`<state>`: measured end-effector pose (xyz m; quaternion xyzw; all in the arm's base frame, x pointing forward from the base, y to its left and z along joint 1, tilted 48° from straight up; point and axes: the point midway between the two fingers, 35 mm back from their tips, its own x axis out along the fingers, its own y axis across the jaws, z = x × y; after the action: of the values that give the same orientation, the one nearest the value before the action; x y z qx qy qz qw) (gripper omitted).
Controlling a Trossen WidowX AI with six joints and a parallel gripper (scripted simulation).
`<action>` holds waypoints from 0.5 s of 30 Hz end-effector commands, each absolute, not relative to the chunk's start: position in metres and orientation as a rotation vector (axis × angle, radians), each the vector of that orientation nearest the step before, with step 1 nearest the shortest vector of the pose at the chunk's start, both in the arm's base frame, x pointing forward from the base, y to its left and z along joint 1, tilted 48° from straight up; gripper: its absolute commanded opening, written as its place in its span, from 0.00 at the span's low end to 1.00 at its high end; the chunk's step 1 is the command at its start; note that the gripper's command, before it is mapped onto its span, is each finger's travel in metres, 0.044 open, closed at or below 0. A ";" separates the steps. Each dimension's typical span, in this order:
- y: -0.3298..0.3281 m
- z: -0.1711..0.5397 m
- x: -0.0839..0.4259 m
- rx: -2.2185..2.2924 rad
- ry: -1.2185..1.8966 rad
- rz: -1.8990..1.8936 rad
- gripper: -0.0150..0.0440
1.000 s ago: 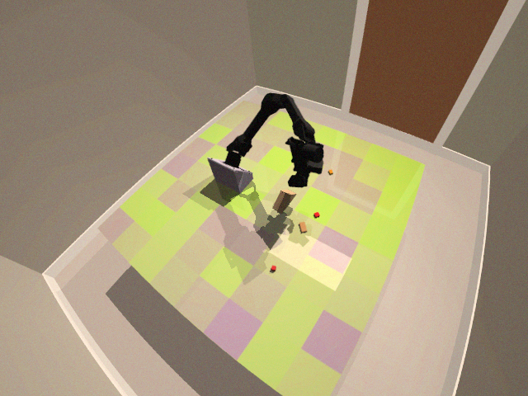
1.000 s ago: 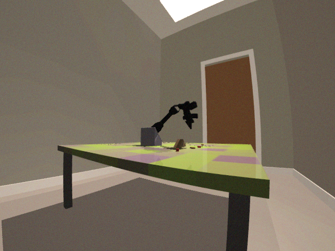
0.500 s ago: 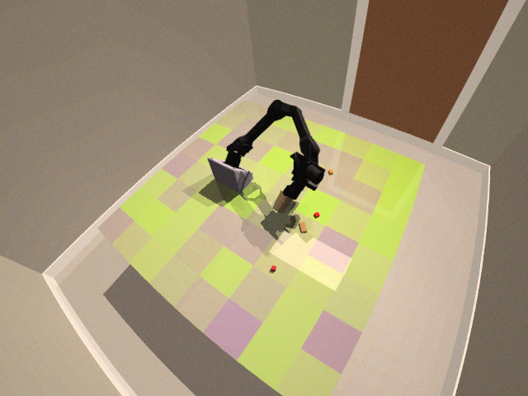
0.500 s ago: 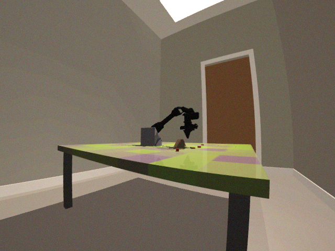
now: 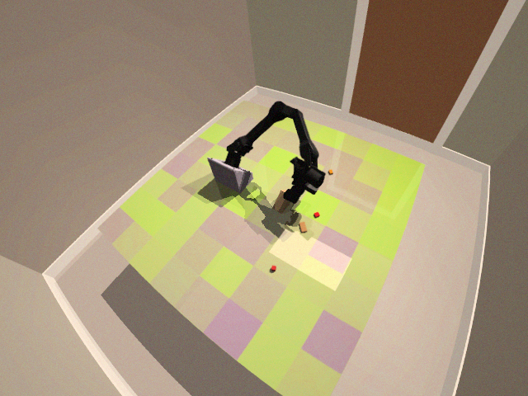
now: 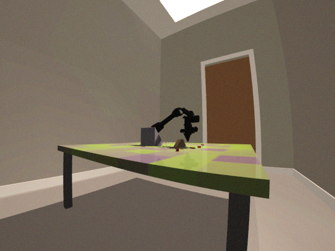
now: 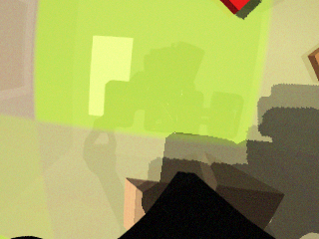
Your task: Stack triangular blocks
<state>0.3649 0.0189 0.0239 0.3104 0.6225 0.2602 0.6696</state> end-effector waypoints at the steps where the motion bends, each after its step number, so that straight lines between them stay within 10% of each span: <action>1: 0.026 0.019 0.364 0.708 1.408 0.591 0.25; 15: 0.043 0.005 0.365 0.710 1.407 0.593 0.25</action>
<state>0.3662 0.0374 0.0082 0.3113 0.6220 0.2611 0.6693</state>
